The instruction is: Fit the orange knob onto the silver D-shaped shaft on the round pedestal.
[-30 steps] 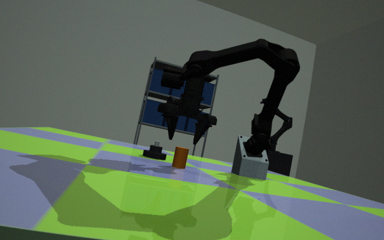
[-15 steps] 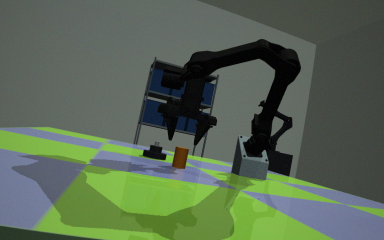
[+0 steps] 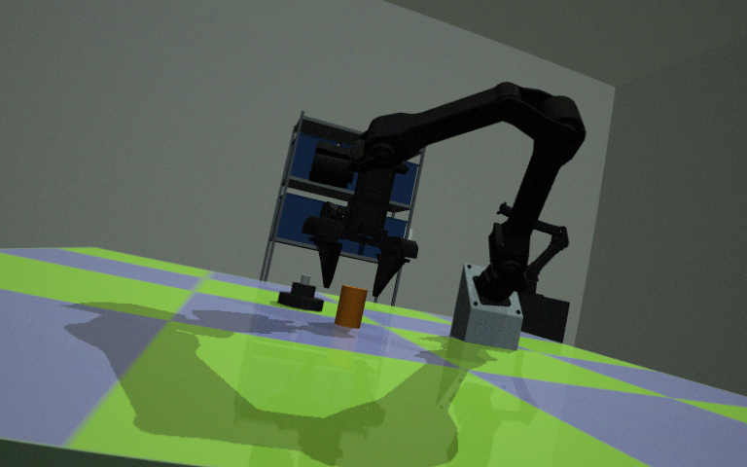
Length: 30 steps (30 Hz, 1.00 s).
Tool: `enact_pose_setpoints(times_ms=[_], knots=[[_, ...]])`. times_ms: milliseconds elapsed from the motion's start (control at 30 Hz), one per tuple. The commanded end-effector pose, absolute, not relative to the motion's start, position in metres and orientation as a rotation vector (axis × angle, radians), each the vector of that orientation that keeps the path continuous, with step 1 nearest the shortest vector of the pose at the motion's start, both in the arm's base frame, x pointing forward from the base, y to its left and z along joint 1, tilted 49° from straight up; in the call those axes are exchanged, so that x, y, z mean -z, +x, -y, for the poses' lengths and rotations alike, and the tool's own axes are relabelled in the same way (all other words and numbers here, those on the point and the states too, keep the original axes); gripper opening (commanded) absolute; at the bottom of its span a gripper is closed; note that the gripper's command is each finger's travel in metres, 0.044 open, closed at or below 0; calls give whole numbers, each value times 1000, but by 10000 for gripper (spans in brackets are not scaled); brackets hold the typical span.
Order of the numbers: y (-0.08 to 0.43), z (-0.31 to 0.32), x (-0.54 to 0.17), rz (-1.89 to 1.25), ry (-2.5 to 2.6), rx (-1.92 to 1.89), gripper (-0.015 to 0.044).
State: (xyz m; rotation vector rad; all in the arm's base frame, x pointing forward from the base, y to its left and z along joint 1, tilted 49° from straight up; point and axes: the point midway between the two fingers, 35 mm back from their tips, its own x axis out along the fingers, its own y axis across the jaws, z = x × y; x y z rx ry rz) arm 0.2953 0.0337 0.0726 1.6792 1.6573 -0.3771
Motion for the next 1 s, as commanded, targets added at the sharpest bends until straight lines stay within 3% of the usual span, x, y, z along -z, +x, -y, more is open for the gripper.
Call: enact_pose_setpoints(times_ms=[0, 800, 967], knots=[[295, -40, -67, -1665, 1685, 381, 440], [297, -67, -45, -1667, 1689, 376, 440], [297, -67, -45, -1667, 1689, 376, 309]])
